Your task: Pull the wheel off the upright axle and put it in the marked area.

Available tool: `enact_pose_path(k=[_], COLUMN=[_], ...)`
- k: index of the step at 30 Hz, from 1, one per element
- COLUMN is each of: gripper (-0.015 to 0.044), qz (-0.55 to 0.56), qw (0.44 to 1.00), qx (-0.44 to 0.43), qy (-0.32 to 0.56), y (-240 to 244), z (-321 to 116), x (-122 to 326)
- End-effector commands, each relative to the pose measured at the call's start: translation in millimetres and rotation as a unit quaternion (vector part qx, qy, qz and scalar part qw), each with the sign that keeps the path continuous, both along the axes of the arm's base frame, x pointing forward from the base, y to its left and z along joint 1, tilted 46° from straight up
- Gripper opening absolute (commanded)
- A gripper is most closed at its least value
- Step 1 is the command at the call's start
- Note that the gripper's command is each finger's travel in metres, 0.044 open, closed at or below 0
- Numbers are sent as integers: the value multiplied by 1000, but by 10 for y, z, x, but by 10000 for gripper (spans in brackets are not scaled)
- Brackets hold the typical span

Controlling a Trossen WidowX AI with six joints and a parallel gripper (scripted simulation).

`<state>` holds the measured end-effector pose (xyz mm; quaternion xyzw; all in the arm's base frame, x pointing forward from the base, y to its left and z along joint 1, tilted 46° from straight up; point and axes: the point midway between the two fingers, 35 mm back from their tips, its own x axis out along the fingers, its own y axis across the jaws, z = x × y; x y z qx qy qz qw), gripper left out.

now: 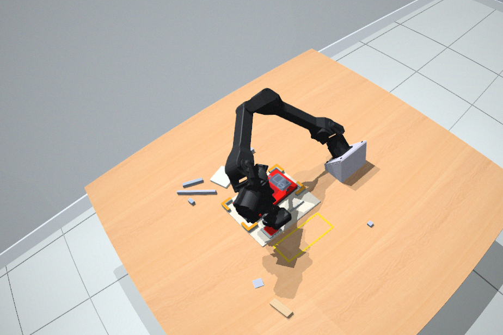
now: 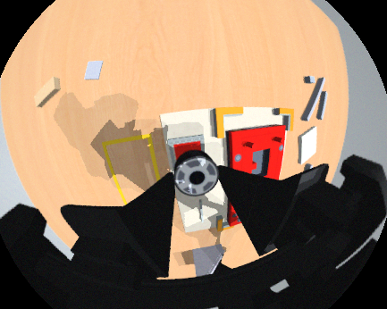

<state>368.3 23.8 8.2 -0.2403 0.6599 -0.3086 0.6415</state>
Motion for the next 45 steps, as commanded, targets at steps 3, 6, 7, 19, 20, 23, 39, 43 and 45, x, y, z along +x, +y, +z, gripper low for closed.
enact_pose_path(k=[3, 6, 7, 19, 20, 23, 39, 43, 45], gripper=[0, 0, 0, 0, 0, 0, 0, 0, 0], qz=[-1, 0, 0, 0, 0, 0, 2, 2, 1], qw=[1000, 1000, 1000, 1000, 1000, 1000, 1000, 1000, 1000], qx=[2, 2, 2, 2, 2, 2, 5, 6, 6], qy=[-4, -4, -4, -4, -4, -3, -1, -2, -2], y=[33, 41, 43, 74, 84, 138, 600, 814, 915], z=[27, 34, 36, 66, 75, 130, -34, -202, -284], x=[12, 12, 12, 12, 13, 18, -175, -318, -396])
